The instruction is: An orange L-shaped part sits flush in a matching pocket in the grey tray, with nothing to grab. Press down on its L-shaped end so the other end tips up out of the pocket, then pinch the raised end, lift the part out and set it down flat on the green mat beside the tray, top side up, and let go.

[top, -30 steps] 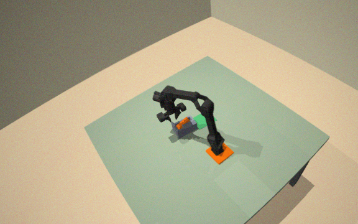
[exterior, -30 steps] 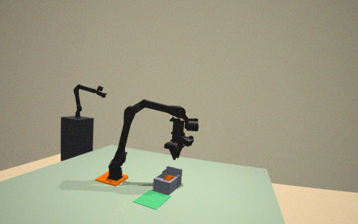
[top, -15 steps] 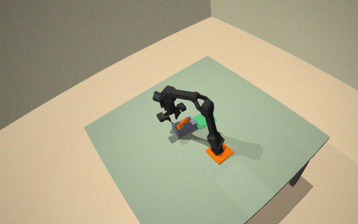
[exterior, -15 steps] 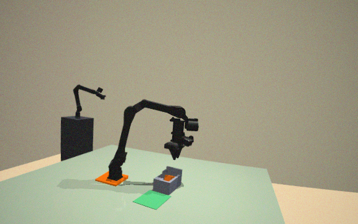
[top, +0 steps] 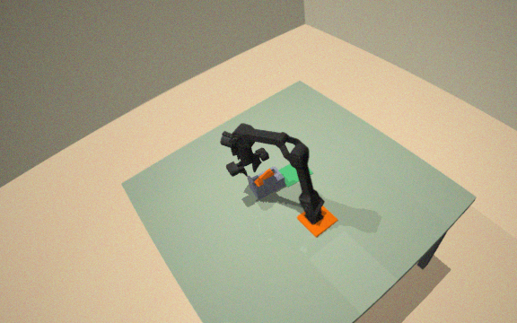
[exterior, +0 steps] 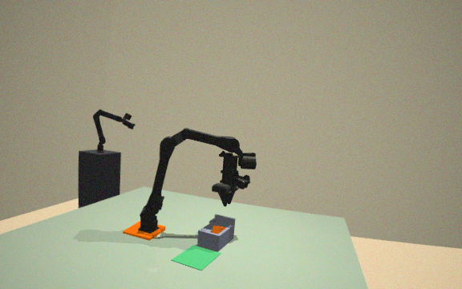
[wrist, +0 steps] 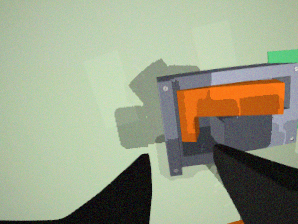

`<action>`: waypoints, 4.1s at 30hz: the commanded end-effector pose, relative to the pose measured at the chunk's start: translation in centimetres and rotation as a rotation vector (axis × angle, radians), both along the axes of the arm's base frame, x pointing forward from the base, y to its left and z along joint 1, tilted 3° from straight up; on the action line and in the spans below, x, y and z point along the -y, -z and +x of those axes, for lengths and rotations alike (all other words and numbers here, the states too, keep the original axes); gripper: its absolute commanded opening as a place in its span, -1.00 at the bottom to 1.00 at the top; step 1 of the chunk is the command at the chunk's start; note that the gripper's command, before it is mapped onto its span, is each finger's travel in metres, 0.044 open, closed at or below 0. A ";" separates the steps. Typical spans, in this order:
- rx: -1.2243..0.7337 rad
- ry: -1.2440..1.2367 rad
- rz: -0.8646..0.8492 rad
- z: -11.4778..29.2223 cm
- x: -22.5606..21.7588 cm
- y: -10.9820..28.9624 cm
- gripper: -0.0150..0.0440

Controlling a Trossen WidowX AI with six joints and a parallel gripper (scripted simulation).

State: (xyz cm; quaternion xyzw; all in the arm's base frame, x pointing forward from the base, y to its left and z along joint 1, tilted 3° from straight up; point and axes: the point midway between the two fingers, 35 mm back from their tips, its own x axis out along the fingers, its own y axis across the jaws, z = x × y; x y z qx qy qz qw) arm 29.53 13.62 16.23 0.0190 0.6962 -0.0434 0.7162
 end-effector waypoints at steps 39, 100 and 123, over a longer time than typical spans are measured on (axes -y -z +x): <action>-0.007 -0.006 -0.007 0.0 0.5 7.6 0.12; -0.007 -0.006 -0.007 0.2 -0.2 2.3 0.12; -0.001 0.000 -0.001 0.0 0.0 -0.1 0.12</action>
